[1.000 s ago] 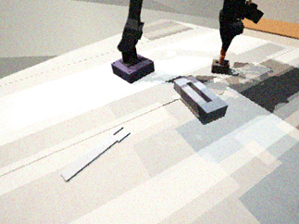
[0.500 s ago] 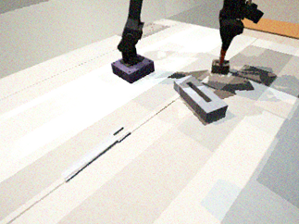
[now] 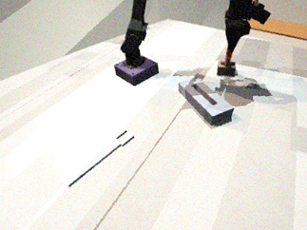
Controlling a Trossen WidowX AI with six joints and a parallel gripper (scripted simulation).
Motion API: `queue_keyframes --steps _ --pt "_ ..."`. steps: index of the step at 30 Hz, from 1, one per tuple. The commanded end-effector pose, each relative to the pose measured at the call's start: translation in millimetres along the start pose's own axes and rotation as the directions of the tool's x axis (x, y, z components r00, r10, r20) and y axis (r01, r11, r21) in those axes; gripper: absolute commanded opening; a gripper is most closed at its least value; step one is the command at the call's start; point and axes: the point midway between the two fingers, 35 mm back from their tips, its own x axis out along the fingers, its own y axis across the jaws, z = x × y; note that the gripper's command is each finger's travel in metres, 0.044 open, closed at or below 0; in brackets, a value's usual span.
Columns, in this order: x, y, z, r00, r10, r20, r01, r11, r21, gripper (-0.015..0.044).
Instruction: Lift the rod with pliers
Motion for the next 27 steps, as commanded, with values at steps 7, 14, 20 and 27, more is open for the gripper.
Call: queue_keyframes --steps 7,14,20,27 --pt "0.9 -0.5 0.2 1.000 -0.003 0.000 0.003 1.000 -0.005 0.0361" --pt "0.9 -0.5 0.2 1.000 -0.003 0.000 0.003 1.000 -0.005 0.0352" --pt "0.9 -0.5 0.2 1.000 -0.003 0.000 0.003 1.000 -0.005 0.0344" --pt "0.9 -0.5 0.2 1.000 -0.003 0.000 0.003 1.000 -0.005 0.0335"
